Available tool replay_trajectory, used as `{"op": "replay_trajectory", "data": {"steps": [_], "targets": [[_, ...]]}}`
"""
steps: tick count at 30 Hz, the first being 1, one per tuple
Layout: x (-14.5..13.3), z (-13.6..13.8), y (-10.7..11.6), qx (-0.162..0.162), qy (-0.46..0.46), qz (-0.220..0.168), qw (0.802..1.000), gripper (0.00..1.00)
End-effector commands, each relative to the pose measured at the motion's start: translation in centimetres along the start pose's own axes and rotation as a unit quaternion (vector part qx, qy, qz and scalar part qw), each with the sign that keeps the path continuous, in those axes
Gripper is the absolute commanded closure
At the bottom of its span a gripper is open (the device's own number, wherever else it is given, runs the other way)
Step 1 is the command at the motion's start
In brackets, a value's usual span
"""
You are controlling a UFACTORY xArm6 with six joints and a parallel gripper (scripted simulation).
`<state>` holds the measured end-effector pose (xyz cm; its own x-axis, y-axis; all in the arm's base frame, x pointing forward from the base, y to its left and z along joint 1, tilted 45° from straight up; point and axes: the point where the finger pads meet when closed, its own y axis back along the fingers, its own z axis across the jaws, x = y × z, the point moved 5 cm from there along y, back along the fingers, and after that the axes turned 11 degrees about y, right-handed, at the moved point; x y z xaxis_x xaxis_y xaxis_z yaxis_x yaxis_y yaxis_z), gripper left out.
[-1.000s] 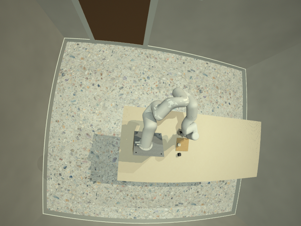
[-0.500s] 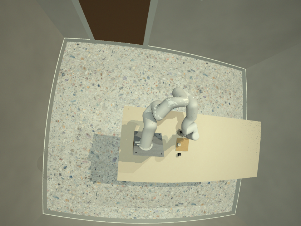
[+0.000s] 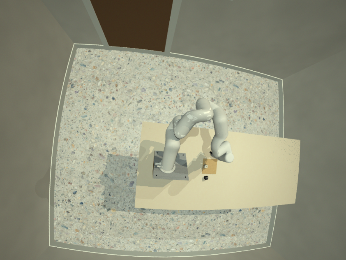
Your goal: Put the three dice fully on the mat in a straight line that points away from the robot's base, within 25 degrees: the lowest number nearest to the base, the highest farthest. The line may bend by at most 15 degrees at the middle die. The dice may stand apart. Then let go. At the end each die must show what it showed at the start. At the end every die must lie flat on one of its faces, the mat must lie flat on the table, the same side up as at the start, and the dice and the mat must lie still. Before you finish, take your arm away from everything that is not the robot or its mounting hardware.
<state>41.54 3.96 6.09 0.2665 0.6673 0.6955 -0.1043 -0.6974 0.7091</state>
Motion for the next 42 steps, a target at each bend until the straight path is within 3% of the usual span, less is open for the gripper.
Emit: {"op": "replay_trajectory", "data": {"steps": [1, 14, 19, 22, 24, 29, 36, 38, 40, 42], "targets": [[0.1, 0.0, 2.5, 0.001, 0.000, 0.001, 1.000, 0.73], [0.1, 0.0, 2.7, 0.001, -0.003, 0.001, 1.000, 0.73], [-1.7, 0.7, 2.8, 0.001, -0.101, -0.001, 0.995, 0.73], [-1.7, 0.7, 2.8, 0.001, -0.102, -0.001, 0.995, 0.73], [-2.9, 1.1, 2.8, 0.000, -0.164, -0.001, 0.986, 0.73], [-4.1, 1.5, 2.9, 0.000, -0.229, -0.001, 0.974, 0.73], [-6.3, 2.1, 3.0, 0.000, -0.342, -0.002, 0.940, 0.73], [-6.3, 2.1, 3.0, 0.000, -0.342, -0.002, 0.940, 0.73], [-7.4, 2.3, 3.0, 0.000, -0.396, -0.001, 0.918, 0.73], [-7.8, 2.4, 3.0, 0.000, -0.412, -0.001, 0.911, 0.73]]}}
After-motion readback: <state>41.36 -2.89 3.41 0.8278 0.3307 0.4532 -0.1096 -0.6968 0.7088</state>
